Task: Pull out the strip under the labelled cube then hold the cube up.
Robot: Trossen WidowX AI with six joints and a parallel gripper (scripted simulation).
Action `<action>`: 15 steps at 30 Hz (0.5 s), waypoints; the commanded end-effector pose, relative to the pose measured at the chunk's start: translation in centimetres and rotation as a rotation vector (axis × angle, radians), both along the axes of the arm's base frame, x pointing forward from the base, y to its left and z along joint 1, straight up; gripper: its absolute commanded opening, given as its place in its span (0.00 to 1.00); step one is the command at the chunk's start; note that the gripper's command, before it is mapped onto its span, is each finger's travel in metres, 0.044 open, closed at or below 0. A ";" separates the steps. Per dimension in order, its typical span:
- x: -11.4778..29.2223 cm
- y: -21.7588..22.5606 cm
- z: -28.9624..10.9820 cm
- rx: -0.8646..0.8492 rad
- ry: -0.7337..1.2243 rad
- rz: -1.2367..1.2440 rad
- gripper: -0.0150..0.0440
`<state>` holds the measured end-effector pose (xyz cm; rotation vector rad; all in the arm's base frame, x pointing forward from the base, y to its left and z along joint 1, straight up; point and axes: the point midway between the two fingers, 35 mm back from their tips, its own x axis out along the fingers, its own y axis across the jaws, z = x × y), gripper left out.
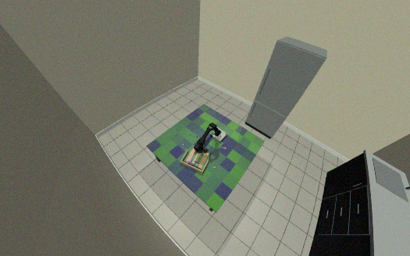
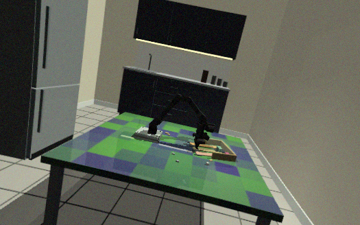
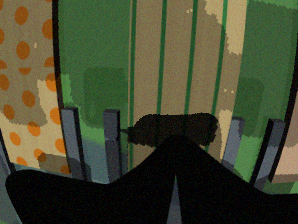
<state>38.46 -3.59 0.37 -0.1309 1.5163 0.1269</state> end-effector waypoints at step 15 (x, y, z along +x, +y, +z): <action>-3.2 -0.5 -0.7 0.001 0.021 0.002 0.25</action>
